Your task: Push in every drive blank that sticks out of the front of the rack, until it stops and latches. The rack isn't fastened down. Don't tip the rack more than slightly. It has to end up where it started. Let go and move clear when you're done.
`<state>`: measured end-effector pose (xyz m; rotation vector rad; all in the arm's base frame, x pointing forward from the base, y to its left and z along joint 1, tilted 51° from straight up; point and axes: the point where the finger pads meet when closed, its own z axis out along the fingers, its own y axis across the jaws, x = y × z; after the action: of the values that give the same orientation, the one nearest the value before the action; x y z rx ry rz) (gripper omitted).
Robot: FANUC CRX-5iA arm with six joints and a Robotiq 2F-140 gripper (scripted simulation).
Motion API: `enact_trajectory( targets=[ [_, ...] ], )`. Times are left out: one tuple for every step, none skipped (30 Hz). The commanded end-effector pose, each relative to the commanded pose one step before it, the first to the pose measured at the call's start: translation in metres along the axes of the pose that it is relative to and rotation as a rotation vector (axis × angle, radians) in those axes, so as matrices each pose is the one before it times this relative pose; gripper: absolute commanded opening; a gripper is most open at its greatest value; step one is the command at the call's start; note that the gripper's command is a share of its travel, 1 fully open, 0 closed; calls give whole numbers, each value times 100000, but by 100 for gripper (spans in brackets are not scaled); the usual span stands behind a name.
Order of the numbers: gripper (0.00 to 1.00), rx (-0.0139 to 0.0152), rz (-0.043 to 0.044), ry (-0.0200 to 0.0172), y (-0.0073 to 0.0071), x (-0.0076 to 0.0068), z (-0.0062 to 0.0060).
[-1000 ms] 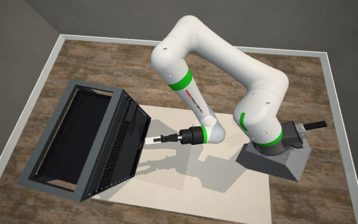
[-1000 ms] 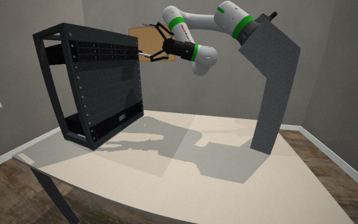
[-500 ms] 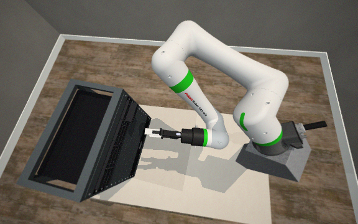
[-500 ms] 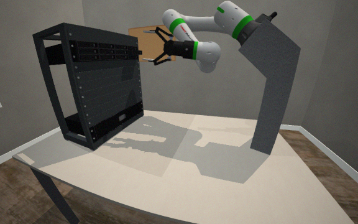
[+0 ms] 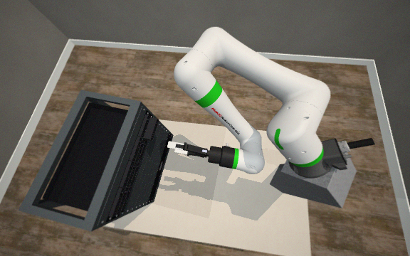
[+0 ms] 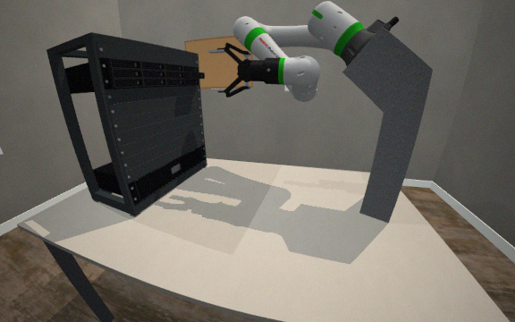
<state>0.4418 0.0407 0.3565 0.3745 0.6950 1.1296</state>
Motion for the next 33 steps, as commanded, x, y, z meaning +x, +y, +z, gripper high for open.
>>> enact_trajectory(
  targets=[
    [100, 1200, 263, -1617, -226, -375, -104],
    [100, 286, 41, -364, -64, -88, -24],
    [100, 261, 36, -332, -58, -80, -22],
    [100, 236, 31, -301, -53, -73, -20],
    [100, 213, 27, -271, -48, -66, -18],
    [100, 190, 23, -242, -43, -59, -17],
    [100, 169, 20, -215, -38, -52, -15],
    [100, 148, 17, -189, -33, -46, -13],
    [100, 129, 14, -164, -29, -40, -11],
    [100, 0, 0, 0, 0, 0, 0],
    [100, 0, 0, 0, 0, 0, 0],
    [100, 111, 12, -141, -25, -35, -10],
    [100, 94, 10, -119, -21, -29, -8],
    [100, 78, 8, -99, -18, -24, -7],
    [100, 63, 7, -81, -14, -20, -6],
    [100, 50, 5, -64, -11, -16, -4],
    [100, 39, 4, -49, -9, -12, -3],
    [100, 28, 3, -36, -6, -9, -3],
    [100, 19, 2, -25, -4, -6, -2],
    [100, 12, 1, -15, -3, -4, -1],
    [100, 7, 1, -8, -1, -2, -1],
    [100, 3, 0, -3, -1, -1, 0],
    [100, 1, 0, -1, 0, 0, 0],
    [100, 0, 0, 0, 0, 0, 0],
    [100, 0, 0, 0, 0, 0, 0],
    [100, 0, 0, 0, 0, 0, 0],
    [100, 0, 0, 0, 0, 0, 0],
    [100, 0, 0, 0, 0, 0, 0],
    [100, 0, 0, 0, 0, 0, 0],
    [100, 0, 0, 0, 0, 0, 0],
    [100, 0, 0, 0, 0, 0, 0],
    [100, 0, 0, 0, 0, 0, 0],
    [100, 0, 0, 0, 0, 0, 0]
  ],
)
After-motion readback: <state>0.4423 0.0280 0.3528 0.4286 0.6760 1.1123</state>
